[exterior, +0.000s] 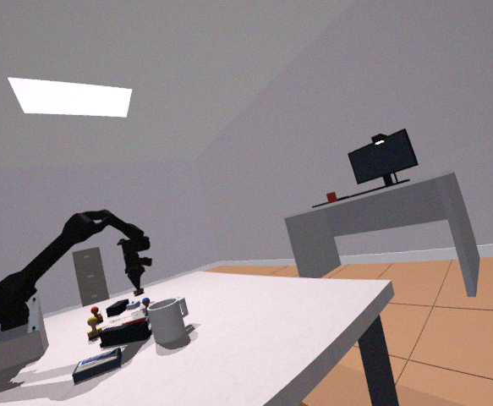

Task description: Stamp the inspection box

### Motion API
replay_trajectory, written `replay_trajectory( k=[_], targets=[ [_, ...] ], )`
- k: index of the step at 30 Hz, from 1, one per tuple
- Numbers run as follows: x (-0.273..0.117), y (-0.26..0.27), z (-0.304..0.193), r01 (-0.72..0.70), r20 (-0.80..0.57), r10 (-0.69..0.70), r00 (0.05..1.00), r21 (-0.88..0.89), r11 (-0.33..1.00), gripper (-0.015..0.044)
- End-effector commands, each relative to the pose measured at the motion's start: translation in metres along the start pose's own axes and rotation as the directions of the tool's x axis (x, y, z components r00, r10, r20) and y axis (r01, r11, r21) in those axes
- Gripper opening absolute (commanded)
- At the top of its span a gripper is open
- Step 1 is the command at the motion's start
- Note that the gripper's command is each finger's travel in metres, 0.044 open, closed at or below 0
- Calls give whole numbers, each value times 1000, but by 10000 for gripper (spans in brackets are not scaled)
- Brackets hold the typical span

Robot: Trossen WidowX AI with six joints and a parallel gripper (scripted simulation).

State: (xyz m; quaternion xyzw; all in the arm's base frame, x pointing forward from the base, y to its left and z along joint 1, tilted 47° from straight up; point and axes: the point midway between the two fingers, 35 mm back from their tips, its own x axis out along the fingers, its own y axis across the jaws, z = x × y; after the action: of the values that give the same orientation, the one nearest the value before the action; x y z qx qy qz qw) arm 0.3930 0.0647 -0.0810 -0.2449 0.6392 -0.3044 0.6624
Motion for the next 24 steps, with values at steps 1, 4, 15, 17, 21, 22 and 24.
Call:
replay_trajectory(
  k=[1, 4, 15, 17, 21, 22, 24],
  targets=[
    [-3, 0, 0, -3, -3, 3, 1000, 7, 1000, 0],
    [-4, 0, 0, -3, -3, 3, 1000, 7, 1000, 0],
    [-9, 0, -1, -3, -3, 3, 1000, 7, 1000, 0],
    [-10, 0, -1, -3, -3, 3, 1000, 7, 1000, 0],
    [-12, -1, -1, -4, -3, 4, 1000, 7, 1000, 0],
    [-12, -4, 0, -4, -3, 4, 1000, 6, 1000, 0],
    [-14, -14, 1, -6, -3, 6, 1000, 6, 1000, 0]
  ],
)
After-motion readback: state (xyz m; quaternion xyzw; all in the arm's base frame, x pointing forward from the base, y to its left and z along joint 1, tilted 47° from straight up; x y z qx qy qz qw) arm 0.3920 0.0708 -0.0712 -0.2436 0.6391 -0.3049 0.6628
